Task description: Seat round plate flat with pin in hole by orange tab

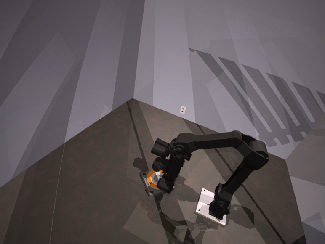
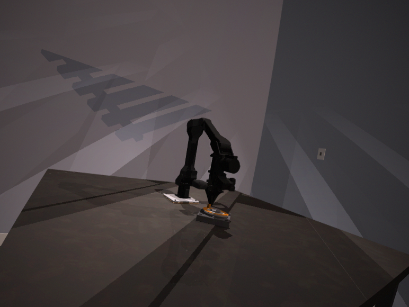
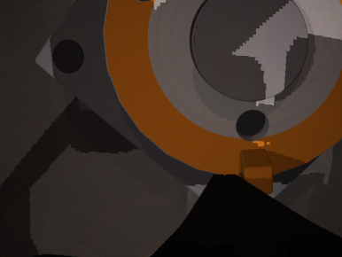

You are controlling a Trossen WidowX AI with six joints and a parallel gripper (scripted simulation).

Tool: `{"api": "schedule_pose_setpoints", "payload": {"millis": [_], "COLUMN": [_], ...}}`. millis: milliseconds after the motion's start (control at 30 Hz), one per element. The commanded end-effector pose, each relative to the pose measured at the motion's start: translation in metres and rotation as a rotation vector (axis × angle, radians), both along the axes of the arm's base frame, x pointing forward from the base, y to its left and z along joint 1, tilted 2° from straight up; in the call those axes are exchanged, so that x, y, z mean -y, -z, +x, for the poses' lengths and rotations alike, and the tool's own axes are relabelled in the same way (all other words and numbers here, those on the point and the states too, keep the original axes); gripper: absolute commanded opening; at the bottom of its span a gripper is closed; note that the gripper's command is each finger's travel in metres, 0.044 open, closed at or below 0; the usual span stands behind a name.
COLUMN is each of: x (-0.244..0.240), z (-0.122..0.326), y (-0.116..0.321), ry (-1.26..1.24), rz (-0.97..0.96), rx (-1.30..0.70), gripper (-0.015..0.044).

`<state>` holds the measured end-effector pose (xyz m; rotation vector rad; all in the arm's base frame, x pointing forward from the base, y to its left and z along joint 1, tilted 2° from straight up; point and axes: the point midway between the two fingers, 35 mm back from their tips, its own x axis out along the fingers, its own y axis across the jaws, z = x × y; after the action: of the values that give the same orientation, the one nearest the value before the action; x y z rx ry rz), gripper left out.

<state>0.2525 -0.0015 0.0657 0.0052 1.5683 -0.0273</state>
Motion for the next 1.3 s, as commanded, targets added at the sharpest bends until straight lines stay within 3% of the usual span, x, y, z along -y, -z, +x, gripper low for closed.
{"api": "schedule_pose_setpoints", "payload": {"millis": [0,1000,1267], "x": [0.007,0.036,0.034], "z": [-0.001,0.006,0.007], "y": [0.0,-0.002,-0.035], "ry": [-0.001,-0.001,-0.001], "rz": [-0.006,-0.009,-0.009], "rx": [-0.001,-0.001,-0.001], "gripper": [0.0,0.0,0.0]}}
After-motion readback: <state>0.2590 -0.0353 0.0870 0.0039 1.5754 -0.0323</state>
